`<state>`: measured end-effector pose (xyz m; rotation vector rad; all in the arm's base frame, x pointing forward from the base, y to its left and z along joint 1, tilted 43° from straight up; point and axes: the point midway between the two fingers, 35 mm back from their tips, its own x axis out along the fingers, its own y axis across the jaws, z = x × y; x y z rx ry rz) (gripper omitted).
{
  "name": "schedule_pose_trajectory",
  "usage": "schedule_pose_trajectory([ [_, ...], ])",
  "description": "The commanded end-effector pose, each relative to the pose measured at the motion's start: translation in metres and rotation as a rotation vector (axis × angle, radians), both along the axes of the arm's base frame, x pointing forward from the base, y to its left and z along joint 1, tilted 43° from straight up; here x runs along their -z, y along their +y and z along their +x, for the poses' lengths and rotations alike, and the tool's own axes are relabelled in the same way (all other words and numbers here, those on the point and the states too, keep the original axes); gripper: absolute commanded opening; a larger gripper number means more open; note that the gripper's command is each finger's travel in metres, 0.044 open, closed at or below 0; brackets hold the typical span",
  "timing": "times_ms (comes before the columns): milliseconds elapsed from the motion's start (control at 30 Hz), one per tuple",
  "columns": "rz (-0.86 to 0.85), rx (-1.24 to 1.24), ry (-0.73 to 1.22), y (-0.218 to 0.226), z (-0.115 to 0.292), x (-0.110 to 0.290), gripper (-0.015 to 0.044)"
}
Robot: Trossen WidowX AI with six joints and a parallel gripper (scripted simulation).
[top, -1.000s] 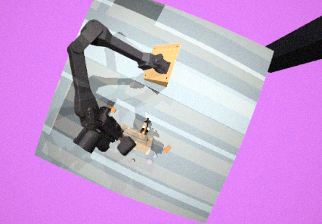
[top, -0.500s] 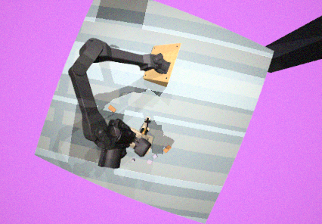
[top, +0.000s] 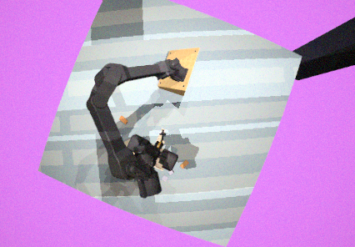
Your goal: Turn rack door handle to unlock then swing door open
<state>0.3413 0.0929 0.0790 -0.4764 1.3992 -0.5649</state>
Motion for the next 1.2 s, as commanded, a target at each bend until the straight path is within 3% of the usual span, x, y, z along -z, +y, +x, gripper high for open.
schedule_pose_trajectory([
  [0,-0.063,-0.006,0.027,0.003,-0.002,0.002,0.0282],
  [1167,-0.066,-0.007,0.028,-0.031,0.003,0.040,0.0282],
])
